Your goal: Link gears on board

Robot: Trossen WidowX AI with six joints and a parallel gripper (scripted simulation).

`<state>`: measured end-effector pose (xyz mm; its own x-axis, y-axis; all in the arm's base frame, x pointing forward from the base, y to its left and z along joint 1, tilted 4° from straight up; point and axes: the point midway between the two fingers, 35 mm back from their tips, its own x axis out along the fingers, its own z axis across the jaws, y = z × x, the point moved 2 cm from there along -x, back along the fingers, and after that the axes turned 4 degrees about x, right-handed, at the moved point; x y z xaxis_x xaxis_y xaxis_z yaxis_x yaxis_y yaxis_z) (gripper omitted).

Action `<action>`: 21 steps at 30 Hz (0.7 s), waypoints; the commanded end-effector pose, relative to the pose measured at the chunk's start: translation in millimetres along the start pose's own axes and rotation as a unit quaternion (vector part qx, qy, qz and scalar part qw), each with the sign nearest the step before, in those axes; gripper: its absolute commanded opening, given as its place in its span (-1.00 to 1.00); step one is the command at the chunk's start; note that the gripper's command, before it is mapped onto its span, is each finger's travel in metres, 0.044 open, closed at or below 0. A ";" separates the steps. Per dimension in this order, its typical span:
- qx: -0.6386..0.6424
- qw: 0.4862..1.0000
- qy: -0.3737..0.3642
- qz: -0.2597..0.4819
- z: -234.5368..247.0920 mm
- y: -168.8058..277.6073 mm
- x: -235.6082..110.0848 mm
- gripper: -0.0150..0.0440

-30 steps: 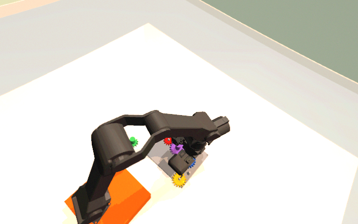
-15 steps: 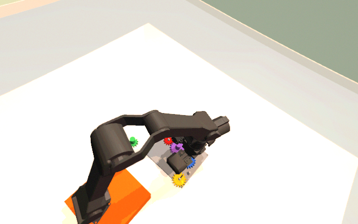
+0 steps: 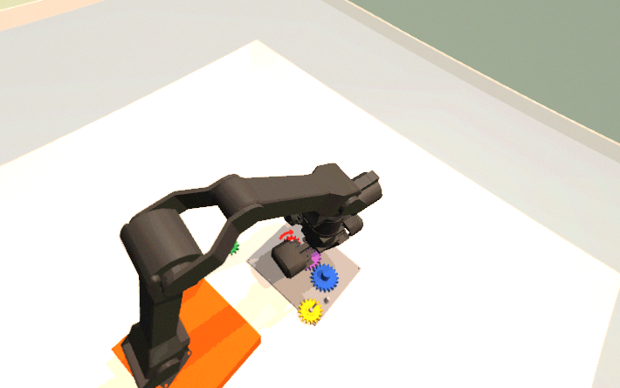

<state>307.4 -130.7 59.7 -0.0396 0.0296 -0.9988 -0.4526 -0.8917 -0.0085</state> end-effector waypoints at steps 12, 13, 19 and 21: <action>0.171 0.985 -0.003 -0.006 128.4 -139.0 0.8 1.00; 0.175 0.985 -0.003 -0.006 132.1 -140.3 1.1 1.00; 0.176 0.984 -0.003 -0.006 133.6 -139.7 1.1 1.00; 0.176 0.984 -0.003 -0.006 133.6 -139.7 1.1 1.00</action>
<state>255.3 51.4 65.8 -0.0410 0.0376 -0.9985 -0.7200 -0.6940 0.0035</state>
